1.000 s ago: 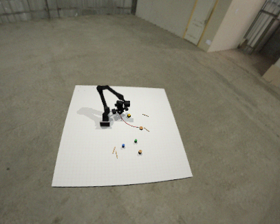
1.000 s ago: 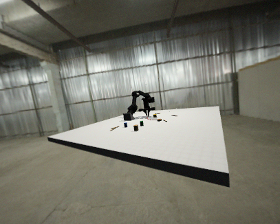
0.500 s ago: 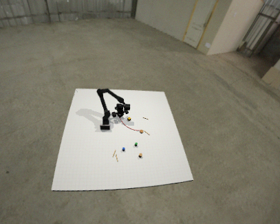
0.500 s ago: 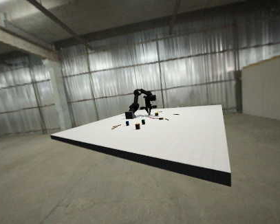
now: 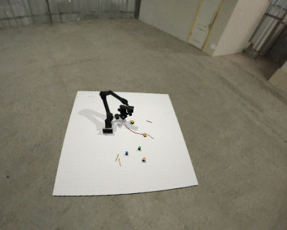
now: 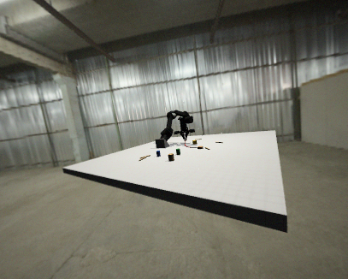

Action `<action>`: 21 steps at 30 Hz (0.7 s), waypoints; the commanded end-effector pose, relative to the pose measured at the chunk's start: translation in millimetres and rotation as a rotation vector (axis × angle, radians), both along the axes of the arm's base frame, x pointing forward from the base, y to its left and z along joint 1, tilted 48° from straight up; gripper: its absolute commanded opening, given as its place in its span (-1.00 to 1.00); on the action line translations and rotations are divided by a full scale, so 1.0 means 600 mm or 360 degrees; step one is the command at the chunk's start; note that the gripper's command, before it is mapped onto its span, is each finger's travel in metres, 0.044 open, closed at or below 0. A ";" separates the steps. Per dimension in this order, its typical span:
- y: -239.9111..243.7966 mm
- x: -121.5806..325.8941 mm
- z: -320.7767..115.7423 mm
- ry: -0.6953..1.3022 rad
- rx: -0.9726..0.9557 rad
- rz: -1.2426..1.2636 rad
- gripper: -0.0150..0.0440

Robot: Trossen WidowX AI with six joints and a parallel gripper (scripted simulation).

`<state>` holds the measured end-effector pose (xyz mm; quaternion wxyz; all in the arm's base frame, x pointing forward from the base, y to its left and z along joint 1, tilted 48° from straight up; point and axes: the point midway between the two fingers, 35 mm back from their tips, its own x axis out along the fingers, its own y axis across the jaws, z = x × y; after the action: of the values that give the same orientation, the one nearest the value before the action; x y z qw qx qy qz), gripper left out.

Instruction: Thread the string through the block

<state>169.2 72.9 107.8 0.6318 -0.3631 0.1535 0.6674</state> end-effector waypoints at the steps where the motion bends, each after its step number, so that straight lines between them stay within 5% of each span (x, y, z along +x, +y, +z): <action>1: -0.008 0.002 0.006 -0.0003 -0.0008 0.0006 -0.49; 21: -0.038 -0.003 0.036 -0.0001 0.0002 0.0008 -0.49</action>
<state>166.7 53.5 126.4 0.6321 -0.3620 0.1525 0.6679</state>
